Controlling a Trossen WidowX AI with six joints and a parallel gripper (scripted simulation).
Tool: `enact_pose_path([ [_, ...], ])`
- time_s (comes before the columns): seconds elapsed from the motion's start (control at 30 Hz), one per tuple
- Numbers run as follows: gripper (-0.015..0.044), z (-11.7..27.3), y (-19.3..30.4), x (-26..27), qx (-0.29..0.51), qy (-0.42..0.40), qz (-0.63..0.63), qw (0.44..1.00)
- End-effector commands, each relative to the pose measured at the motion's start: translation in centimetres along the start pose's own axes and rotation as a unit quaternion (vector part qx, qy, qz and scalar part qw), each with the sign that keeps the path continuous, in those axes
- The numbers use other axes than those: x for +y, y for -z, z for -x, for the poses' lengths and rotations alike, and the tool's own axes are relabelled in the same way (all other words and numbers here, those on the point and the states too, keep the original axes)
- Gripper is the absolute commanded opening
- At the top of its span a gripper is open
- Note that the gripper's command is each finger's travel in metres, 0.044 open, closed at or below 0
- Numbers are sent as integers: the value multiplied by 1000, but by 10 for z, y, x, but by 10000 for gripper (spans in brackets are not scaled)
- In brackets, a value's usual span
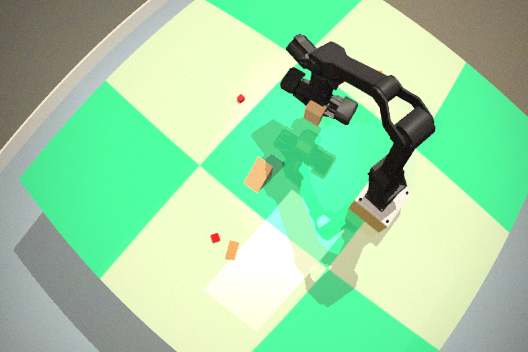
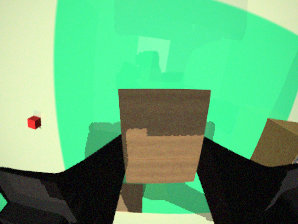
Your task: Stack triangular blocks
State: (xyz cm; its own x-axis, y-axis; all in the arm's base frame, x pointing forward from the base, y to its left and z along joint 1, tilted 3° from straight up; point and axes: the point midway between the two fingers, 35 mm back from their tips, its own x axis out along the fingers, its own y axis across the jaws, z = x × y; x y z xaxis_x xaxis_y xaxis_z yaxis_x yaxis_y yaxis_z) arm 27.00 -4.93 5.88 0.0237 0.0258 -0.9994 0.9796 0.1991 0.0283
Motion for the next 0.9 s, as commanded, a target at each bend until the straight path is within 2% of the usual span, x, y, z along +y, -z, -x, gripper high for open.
enact_pose_path([
  [0.0, 0, 2, 0, 1, 11, -3, -39, 999],
  [0.2, 0, 3, 5, 5, 11, -5, -36, 999],
  [0.87, 0, 23, 82, 47, 17, -14, -23, 999],
])
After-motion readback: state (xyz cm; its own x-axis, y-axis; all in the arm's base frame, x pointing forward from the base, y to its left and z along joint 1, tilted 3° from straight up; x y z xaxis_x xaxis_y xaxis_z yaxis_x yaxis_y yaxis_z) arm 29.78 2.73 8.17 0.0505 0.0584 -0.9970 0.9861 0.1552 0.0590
